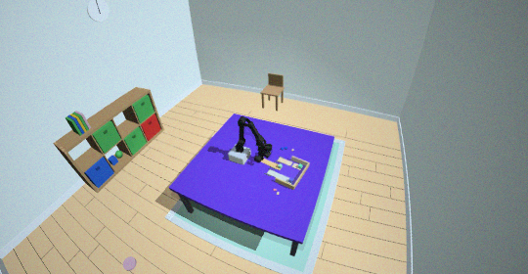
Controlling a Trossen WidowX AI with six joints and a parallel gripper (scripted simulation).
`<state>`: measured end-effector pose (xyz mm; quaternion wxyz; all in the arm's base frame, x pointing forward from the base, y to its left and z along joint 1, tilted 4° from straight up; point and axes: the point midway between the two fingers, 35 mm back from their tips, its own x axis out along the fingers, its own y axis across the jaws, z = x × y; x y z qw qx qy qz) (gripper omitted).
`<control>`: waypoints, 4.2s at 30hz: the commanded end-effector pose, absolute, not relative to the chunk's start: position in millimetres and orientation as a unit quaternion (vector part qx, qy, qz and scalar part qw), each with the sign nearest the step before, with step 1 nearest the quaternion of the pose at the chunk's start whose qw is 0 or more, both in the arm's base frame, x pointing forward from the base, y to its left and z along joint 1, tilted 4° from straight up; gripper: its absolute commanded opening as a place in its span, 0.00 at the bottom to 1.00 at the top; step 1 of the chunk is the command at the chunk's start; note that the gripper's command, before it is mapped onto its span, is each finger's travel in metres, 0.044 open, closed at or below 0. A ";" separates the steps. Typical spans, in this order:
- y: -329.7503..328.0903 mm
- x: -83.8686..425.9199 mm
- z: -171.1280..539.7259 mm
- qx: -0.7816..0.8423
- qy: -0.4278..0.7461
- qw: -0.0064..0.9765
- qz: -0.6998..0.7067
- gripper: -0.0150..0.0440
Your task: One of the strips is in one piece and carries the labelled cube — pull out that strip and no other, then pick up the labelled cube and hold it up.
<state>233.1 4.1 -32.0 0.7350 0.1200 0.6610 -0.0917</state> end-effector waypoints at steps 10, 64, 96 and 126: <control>4.5 222.7 -37.5 0.121 0.673 0.724 -0.095 0.25; -43.3 383.9 41.7 0.160 0.662 0.721 -0.132 1.00; -50.8 425.1 15.8 0.160 0.660 0.722 -0.132 0.68; -50.5 427.1 -3.6 0.160 0.659 0.723 -0.133 0.39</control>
